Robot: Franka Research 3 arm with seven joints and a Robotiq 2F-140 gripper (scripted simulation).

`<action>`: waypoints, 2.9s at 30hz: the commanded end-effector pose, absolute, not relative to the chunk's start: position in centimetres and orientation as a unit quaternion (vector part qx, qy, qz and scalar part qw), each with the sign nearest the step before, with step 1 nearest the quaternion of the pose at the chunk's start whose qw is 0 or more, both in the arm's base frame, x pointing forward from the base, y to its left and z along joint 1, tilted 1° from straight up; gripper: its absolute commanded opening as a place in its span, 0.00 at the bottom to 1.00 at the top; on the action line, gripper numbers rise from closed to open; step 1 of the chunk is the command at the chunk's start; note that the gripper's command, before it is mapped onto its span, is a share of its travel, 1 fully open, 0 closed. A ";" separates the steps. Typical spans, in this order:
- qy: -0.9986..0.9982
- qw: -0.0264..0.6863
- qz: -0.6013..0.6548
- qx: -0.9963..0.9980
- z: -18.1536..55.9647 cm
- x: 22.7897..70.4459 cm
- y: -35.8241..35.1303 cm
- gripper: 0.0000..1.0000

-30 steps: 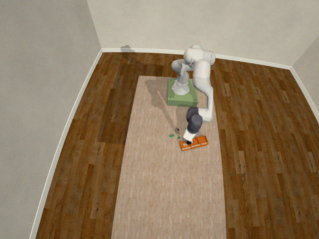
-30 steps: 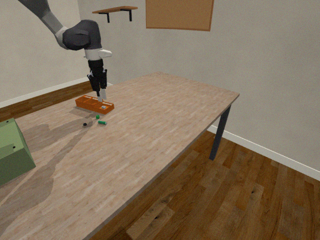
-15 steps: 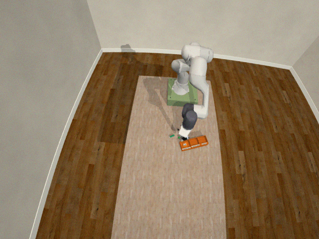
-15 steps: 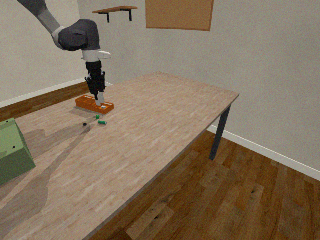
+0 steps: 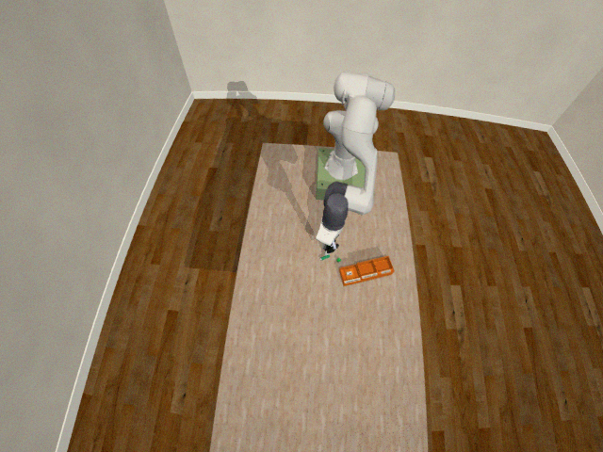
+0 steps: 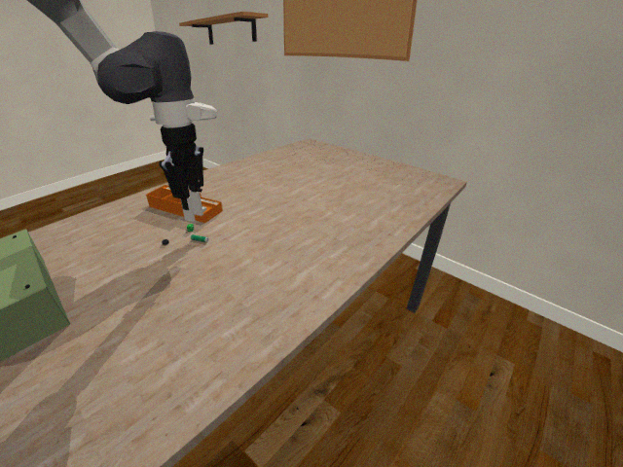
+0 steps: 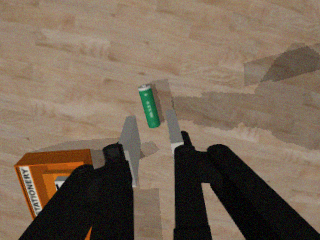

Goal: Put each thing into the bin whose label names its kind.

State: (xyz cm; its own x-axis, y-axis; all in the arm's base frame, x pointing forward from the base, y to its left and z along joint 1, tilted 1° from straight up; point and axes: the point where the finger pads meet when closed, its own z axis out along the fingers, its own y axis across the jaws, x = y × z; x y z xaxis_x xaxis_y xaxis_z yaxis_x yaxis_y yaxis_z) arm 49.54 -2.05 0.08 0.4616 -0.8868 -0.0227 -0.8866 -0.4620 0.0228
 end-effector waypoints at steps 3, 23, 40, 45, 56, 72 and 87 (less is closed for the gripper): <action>-0.480 -0.004 -0.011 0.877 0.2 49.7 -2.3 0.17; -0.480 -0.004 -0.011 0.877 0.2 49.8 -2.0 0.17; -0.480 -0.004 -0.011 0.877 0.2 49.7 -1.9 0.17; -0.480 -0.004 -0.011 0.877 -1.0 49.7 -1.9 0.17; -0.480 -0.004 -0.011 0.877 -4.6 49.9 -1.9 0.17; -0.480 -0.004 -0.011 0.877 -7.1 50.1 -1.8 0.17; -0.480 -0.004 -0.011 0.877 -7.2 49.8 -1.8 0.17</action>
